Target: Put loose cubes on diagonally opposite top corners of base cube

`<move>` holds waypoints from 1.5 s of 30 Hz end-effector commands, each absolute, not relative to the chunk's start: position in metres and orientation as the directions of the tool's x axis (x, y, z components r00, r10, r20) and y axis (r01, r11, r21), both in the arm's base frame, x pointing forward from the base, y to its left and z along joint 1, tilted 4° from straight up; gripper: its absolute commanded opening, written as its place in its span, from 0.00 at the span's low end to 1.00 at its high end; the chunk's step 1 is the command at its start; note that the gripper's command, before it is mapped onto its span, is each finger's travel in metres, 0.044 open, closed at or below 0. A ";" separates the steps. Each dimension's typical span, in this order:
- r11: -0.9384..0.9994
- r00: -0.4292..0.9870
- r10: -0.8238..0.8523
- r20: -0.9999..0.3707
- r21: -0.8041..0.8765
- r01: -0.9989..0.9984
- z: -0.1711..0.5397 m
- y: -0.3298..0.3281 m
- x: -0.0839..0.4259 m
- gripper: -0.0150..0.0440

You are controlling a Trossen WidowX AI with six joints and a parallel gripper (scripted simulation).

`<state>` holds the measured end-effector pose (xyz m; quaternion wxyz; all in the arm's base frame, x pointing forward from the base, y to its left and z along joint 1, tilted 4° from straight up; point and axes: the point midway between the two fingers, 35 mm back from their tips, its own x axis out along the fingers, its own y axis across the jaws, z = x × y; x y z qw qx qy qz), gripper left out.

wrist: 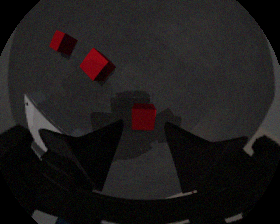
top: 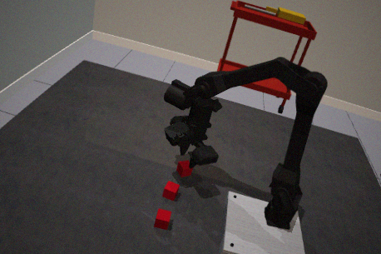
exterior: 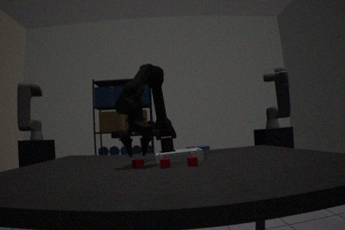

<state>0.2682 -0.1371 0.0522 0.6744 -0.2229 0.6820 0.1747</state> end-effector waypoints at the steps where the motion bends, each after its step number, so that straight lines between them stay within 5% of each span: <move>1: 0.836 0.006 -0.071 -0.997 -0.063 -0.545 0.045 -0.138 0.268 0.70; 16: 0.836 0.006 -0.071 -0.997 -0.063 -0.545 0.023 -0.139 0.267 0.70; 22: 0.836 0.006 -0.071 -0.997 -0.063 -0.545 0.023 -0.139 0.267 0.44; 45: 0.836 0.006 -0.071 -0.997 -0.063 -0.545 0.080 -0.137 0.272 0.43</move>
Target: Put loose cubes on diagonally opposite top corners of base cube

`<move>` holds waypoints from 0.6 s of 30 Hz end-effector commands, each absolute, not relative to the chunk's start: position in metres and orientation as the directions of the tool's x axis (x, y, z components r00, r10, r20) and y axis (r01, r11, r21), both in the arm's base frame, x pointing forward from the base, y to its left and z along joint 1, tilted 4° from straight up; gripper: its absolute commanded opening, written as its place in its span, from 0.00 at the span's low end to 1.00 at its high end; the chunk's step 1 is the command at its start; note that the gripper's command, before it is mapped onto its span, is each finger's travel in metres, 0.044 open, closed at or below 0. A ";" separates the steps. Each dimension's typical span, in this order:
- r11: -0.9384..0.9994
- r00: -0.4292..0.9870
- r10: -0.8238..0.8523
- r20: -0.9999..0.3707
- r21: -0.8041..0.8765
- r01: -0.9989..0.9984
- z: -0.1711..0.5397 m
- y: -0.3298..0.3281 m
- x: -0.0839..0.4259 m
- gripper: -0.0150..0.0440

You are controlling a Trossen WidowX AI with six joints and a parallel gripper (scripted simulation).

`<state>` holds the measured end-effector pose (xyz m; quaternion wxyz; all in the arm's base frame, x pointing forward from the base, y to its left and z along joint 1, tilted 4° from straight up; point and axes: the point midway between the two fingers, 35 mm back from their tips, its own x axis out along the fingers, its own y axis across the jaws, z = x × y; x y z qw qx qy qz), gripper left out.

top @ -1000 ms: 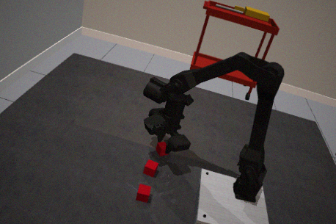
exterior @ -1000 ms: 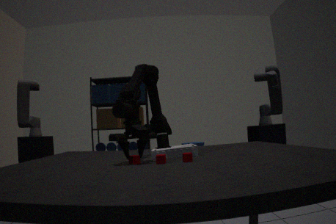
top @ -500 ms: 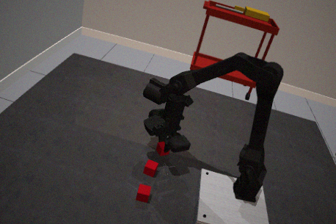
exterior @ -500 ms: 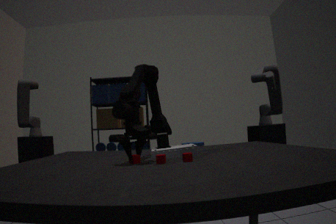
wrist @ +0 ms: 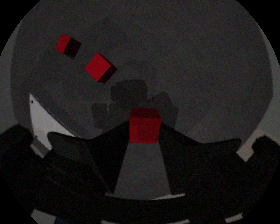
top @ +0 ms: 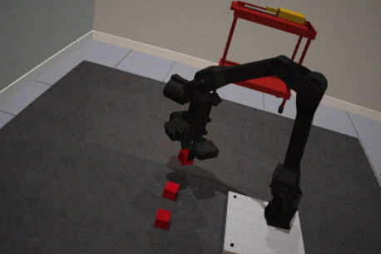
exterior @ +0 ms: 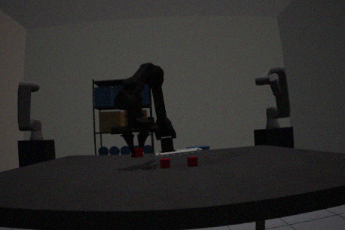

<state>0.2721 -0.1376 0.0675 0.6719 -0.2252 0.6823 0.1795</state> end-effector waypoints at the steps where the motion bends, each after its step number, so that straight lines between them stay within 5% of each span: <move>1: 0.836 0.006 -0.071 -0.997 -0.063 -0.545 0.083 -0.137 0.272 0.43; 18: 0.836 0.006 -0.071 -0.997 -0.062 -0.545 0.132 -0.131 0.267 0.43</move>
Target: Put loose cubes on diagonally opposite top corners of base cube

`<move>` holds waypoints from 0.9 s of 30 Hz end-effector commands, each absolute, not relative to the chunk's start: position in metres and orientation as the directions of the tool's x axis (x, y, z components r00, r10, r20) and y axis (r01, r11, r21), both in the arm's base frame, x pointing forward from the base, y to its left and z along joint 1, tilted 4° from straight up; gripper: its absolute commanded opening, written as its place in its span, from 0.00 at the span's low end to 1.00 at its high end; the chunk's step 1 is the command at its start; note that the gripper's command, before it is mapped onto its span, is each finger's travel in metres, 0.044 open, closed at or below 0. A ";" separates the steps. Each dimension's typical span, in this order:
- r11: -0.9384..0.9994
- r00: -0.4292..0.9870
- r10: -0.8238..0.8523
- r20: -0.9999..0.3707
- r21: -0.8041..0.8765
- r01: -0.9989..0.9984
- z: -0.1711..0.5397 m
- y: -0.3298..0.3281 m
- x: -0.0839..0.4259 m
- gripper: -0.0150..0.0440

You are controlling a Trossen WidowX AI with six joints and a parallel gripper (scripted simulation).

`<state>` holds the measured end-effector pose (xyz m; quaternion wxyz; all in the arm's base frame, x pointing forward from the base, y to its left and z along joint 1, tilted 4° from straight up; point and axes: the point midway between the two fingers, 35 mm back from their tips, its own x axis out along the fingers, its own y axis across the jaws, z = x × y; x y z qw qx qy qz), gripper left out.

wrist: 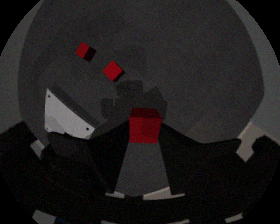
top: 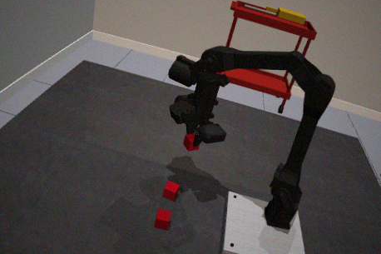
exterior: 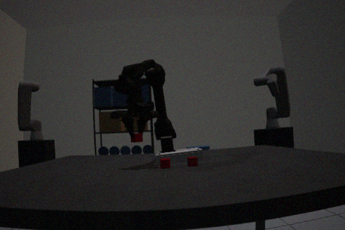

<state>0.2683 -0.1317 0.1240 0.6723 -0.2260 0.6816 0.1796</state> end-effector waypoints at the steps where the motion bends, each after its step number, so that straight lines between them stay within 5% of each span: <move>1: 0.836 0.006 -0.071 -0.997 -0.062 -0.545 0.132 -0.131 0.267 0.43; 27: 0.997 0.010 -0.062 -0.998 -0.062 -0.037 0.110 -0.064 0.300 0.43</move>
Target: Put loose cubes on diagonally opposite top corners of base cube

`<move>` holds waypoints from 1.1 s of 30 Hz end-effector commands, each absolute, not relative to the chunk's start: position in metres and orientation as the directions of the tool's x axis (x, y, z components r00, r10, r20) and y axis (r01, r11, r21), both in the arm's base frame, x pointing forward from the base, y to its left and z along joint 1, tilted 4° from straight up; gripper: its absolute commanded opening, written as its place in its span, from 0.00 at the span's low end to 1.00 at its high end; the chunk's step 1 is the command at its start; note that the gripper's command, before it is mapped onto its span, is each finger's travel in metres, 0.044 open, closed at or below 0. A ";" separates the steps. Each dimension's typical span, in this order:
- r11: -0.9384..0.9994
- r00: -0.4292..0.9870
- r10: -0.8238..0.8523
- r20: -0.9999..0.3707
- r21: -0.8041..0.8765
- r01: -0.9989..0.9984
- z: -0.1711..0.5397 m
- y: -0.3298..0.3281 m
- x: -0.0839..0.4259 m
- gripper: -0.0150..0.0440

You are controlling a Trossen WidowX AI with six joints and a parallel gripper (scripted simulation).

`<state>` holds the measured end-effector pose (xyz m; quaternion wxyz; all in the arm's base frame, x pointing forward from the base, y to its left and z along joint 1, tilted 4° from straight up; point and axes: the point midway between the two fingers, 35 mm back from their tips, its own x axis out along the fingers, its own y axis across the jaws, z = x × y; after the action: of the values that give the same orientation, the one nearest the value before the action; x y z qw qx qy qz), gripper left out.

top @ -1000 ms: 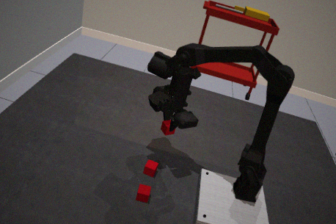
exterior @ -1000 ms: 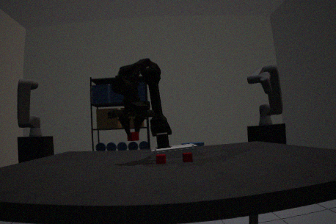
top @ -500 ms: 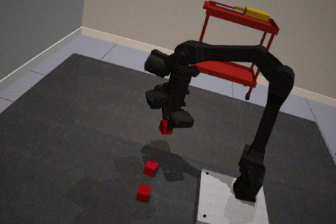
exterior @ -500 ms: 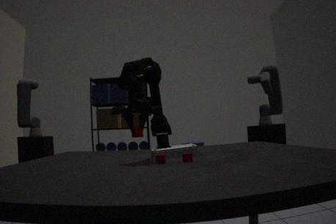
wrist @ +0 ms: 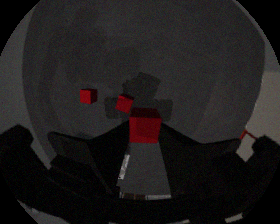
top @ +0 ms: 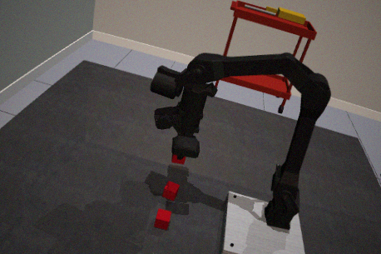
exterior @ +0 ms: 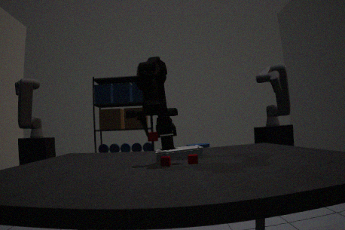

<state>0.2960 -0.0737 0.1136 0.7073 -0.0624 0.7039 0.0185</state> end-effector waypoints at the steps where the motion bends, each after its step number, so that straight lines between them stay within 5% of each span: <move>1: 0.998 0.010 -0.062 -0.998 -0.062 -0.015 0.109 -0.061 0.301 0.43; 33: 0.770 0.010 -0.055 -0.998 -0.036 0.636 0.080 0.038 0.315 0.43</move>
<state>0.3144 0.0268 0.0832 0.6831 0.1944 0.6648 -0.2315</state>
